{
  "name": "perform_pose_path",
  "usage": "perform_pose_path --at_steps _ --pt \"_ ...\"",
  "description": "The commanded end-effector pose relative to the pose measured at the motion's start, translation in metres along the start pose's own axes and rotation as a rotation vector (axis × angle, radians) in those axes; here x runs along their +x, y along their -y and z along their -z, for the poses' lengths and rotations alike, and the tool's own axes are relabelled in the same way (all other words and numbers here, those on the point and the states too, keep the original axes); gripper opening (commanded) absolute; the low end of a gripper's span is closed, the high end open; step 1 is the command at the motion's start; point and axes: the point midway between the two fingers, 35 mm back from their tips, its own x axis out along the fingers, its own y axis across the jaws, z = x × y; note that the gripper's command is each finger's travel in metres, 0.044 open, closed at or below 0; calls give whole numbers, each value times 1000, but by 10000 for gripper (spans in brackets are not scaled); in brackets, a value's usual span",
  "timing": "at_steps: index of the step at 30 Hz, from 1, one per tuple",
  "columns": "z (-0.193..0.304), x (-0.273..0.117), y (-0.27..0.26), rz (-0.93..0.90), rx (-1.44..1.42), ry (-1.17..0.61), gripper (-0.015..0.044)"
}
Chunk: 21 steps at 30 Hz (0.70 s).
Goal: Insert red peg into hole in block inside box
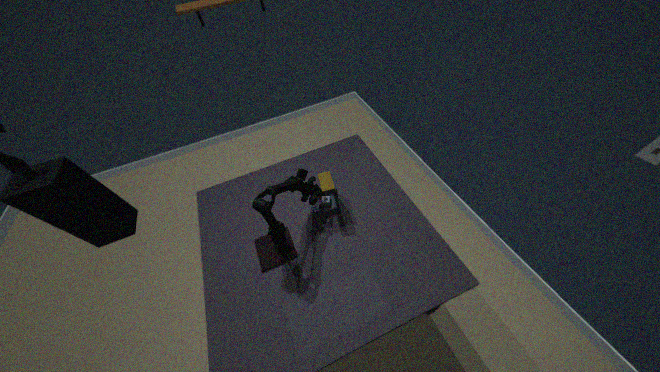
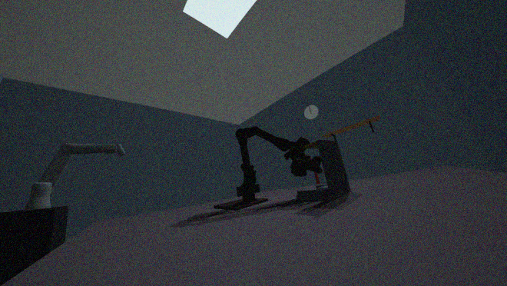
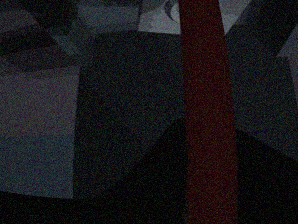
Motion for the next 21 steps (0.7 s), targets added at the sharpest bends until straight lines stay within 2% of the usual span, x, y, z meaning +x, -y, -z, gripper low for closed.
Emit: perform_pose_path --at_steps 1,21 --pt "2 4 1 1 -6 2 0" --pt "8 12 1 1 -6 1 0"
